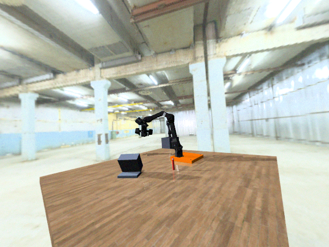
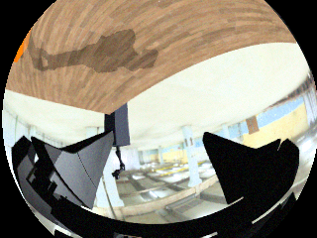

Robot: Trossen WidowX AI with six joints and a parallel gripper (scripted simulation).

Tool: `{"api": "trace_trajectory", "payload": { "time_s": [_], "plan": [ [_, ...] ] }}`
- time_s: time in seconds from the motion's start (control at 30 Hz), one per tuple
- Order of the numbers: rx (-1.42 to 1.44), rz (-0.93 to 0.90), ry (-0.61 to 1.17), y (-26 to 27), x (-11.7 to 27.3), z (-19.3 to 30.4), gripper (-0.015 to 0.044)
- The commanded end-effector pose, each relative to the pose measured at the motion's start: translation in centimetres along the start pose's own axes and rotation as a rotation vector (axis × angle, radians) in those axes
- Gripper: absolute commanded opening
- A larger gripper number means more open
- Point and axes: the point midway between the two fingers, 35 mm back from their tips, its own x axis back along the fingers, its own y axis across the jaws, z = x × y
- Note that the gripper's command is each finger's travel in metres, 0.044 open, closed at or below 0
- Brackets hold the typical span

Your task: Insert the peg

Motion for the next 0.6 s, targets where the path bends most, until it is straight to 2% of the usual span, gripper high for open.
{"api": "trace_trajectory", "payload": {
  "time_s": [0.0, 0.57],
  "plan": [
    [0.051, 0.046, -0.037, -1.1, 1.4, -1.9, 0.0440],
    [0.194, 0.211, -0.169, -4.5, 7.0, -8.8, 0.0440]
  ]
}}
